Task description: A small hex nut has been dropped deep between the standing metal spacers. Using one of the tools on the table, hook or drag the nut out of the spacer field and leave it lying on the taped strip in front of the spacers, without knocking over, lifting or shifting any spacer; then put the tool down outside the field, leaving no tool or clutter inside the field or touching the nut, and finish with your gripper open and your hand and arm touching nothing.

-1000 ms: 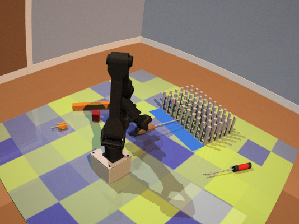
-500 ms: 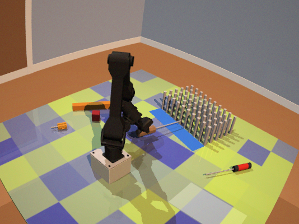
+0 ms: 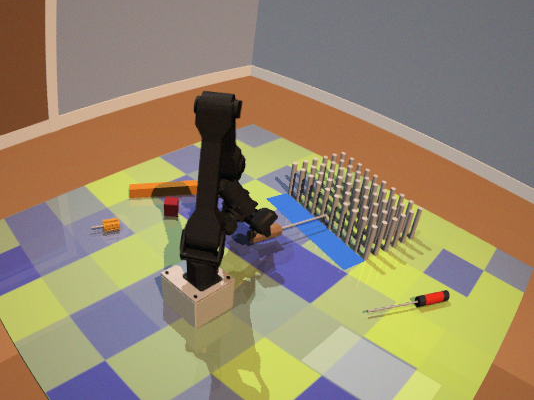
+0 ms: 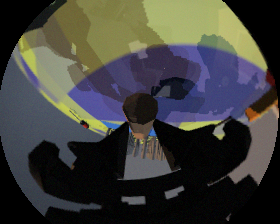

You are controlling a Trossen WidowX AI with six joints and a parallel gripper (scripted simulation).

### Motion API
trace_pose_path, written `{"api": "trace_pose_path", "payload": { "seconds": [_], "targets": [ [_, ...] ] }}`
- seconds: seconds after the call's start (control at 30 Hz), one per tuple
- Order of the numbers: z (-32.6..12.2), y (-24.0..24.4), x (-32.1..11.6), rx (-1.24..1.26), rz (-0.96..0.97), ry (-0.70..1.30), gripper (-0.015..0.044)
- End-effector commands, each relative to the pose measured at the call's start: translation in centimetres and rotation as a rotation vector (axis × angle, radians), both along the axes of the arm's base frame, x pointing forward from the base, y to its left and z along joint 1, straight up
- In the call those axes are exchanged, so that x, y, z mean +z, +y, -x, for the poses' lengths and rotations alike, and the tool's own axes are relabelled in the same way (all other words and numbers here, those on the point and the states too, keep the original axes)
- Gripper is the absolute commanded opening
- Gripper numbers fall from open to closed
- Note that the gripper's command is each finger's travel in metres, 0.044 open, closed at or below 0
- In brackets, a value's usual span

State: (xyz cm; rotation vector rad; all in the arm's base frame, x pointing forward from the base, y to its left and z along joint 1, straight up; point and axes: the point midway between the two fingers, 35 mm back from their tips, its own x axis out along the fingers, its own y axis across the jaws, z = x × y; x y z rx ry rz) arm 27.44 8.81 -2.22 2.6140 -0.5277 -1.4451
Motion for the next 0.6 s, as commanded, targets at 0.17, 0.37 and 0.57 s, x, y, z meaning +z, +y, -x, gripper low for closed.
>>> {"api": "trace_pose_path", "payload": {
  "seconds": [0.17,0.37,0.57],
  "targets": [
    [-1.0,0.1,0.2,0.003,-0.006,-0.01,0.0],
    [-1.5,-0.1,0.2,0.003,-0.006,-0.01,0.0],
    [-2.0,-0.2,0.2,0.003,-0.006,-0.01,0.0]
  ]
}}
